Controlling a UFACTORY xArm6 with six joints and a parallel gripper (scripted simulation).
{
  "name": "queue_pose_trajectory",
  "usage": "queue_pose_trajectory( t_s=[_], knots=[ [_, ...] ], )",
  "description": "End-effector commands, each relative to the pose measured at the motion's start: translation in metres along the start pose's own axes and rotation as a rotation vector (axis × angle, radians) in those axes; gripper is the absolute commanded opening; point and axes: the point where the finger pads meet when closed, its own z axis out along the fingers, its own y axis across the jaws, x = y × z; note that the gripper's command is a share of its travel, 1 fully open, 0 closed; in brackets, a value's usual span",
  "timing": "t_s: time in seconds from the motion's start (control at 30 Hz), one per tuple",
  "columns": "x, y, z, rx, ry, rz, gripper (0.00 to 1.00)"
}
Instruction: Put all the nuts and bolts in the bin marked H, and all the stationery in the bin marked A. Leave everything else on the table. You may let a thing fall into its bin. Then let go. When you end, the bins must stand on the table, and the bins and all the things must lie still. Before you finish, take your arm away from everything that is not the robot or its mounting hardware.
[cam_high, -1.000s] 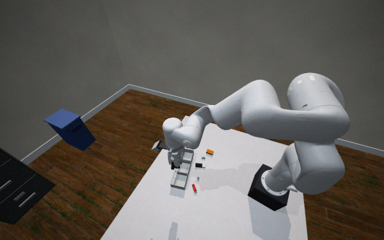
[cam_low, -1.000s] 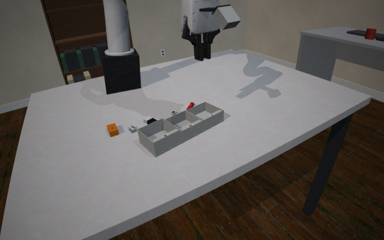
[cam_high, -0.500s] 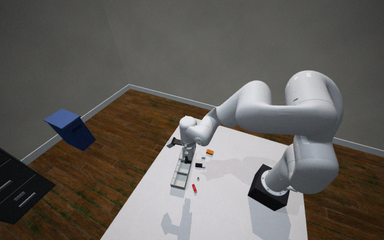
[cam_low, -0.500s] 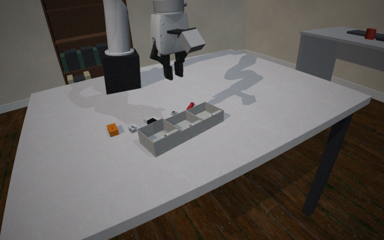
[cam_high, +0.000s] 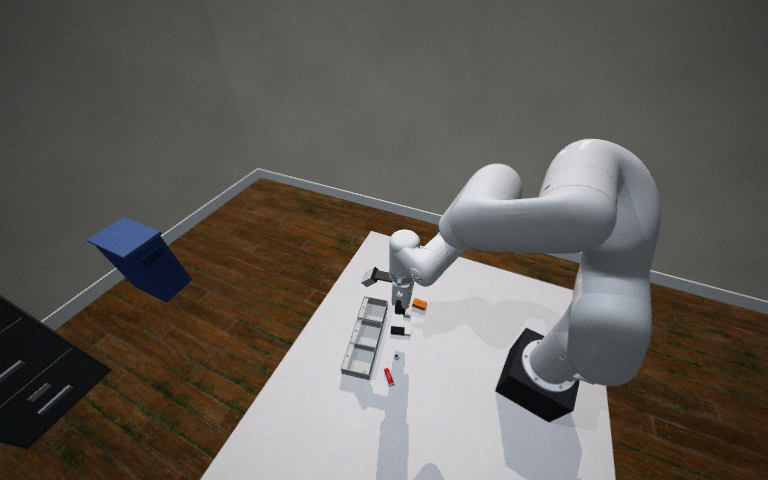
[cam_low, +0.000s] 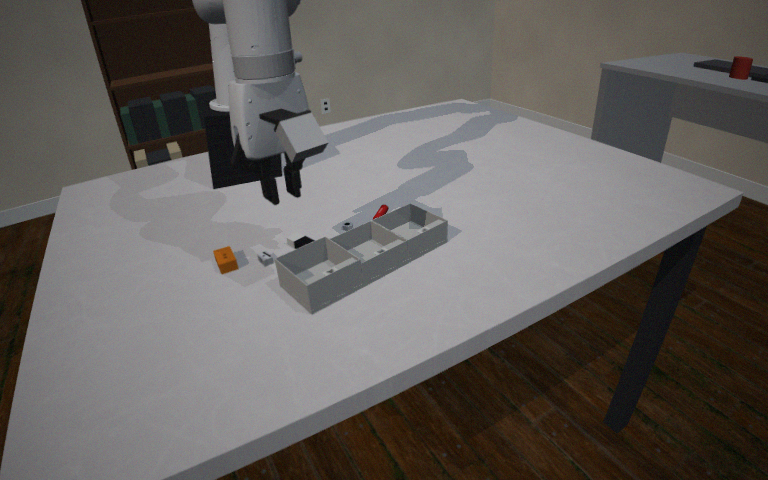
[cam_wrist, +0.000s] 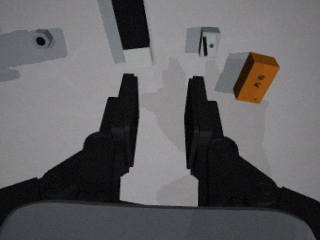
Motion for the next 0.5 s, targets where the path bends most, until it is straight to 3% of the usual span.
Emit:
queue_pose_trajectory(
  t_s=[0.0,0.17,0.47],
  knots=[
    [-0.008,0.029,0.018,0.009,0.015,-0.006,0.29],
    [-0.018,0.051,0.026,0.009,0.015,-0.006,0.29],
    [-0.016,0.050,0.026,0.009,0.015,-0.006,0.29]
  ],
)
